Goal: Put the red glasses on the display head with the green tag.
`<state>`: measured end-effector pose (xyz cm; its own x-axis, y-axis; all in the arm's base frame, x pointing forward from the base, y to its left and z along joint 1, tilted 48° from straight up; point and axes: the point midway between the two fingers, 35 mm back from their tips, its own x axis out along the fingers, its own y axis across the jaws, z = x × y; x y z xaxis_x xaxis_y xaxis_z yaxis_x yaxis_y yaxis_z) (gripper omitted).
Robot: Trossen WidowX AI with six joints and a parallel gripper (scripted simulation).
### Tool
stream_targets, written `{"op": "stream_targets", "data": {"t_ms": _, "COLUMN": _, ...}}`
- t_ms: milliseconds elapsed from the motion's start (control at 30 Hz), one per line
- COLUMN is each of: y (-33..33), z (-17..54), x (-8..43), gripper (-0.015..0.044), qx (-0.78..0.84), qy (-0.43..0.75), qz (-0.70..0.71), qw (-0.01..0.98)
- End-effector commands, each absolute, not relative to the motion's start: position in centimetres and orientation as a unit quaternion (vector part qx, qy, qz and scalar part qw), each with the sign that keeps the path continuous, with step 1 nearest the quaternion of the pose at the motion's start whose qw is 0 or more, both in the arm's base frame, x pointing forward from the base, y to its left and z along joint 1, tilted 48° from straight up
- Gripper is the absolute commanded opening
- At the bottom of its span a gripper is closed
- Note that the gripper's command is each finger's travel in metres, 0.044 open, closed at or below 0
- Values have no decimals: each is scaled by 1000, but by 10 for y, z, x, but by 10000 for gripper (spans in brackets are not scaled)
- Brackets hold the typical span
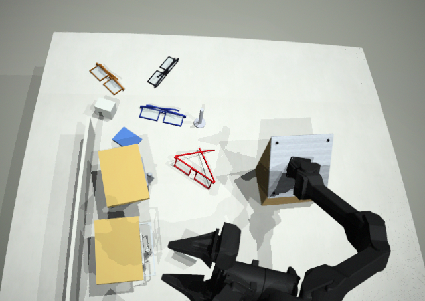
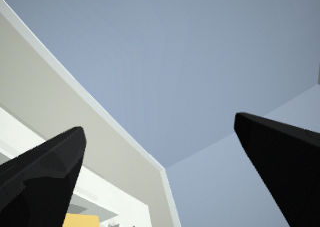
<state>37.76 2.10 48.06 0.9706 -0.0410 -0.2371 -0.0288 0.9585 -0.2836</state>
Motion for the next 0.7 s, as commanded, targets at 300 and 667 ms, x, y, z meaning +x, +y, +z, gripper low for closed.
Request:
{"op": "stream_targets", "data": {"t_ms": 300, "y": 22, "z": 475, "x": 380, "gripper": 387, "qx": -134, "qy": 129, "qz": -1, "qw": 983}}
{"op": "stream_targets", "data": {"t_ms": 667, "y": 29, "z": 322, "x": 436, "gripper": 200, "qx": -54, "qy": 312, "qz": 62, "qw": 946}}
